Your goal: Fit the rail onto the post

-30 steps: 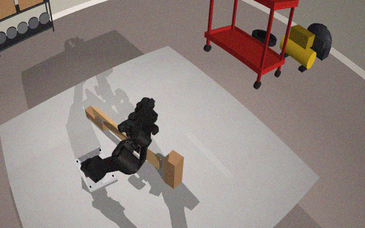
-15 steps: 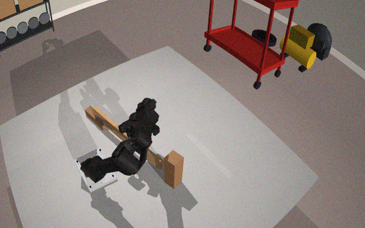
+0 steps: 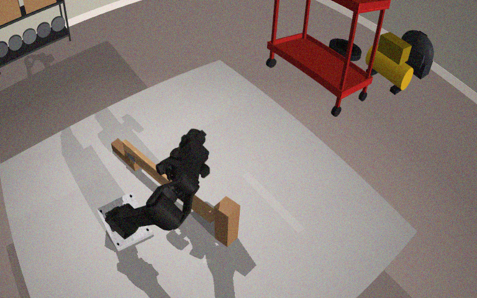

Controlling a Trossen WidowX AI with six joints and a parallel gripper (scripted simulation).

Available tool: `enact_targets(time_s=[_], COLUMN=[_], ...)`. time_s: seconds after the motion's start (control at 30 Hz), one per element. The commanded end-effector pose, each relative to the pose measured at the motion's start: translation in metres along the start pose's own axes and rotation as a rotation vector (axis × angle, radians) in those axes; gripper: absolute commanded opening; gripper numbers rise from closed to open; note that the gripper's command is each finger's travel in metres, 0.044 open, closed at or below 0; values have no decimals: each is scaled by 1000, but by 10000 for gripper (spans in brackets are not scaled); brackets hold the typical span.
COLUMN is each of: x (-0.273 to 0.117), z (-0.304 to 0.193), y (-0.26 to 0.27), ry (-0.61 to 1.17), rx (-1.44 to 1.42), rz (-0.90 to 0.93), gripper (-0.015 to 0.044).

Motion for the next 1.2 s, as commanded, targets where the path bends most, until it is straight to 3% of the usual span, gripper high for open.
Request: enact_targets(time_s=[0.0, 1.17], x=[-3, -3], z=[-2, -13], y=[-3, -4], ry=[0, 1], rx=[-1, -1], rz=[-11, -11], gripper=[0, 0])
Point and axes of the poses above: the point midway between the two fingers, 35 mm back from their tips, its own x axis out along the fingers, its own y axis across the jaws, z = x × y, the point moved 3 cm from there along -x, back along the fingers, and after that the axes turned 9 degrees about x, right-handed, at the moved point
